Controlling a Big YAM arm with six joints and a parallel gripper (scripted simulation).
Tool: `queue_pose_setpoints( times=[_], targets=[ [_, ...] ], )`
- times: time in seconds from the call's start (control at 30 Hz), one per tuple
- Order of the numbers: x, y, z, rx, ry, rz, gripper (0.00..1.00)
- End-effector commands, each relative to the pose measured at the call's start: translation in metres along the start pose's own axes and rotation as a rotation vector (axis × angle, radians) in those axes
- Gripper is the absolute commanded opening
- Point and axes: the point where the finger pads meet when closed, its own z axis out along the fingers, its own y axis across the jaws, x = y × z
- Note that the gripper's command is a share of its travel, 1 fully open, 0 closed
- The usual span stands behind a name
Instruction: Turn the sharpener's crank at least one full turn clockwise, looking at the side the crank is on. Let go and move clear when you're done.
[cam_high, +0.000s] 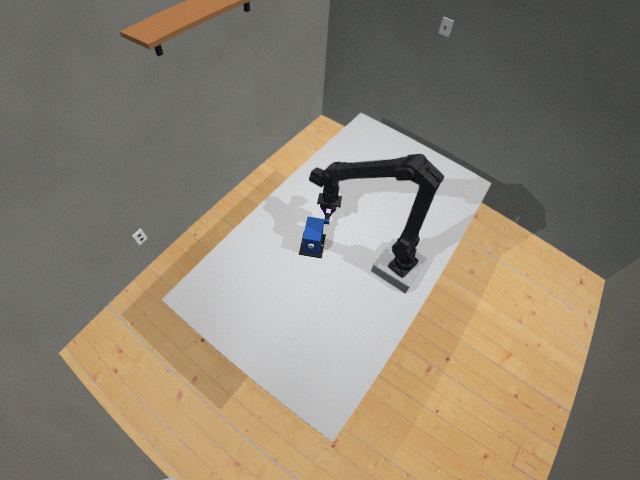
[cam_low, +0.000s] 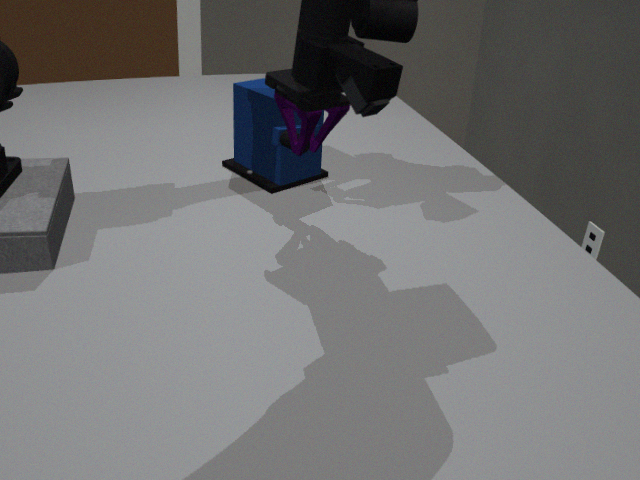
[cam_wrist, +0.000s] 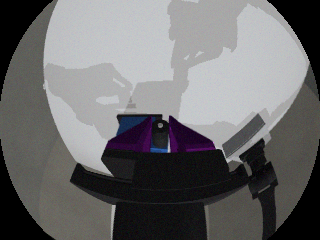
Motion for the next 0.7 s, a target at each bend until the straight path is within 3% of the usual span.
queue_pose_setpoints(
  times=[0.0,0.67],
  targets=[
    [-0.009,0.020,-0.037,-0.062,-0.038,0.005,0.15],
    [0.000,0.038,-0.060,-0.064,-0.038,-0.003,0.15]
  ],
)
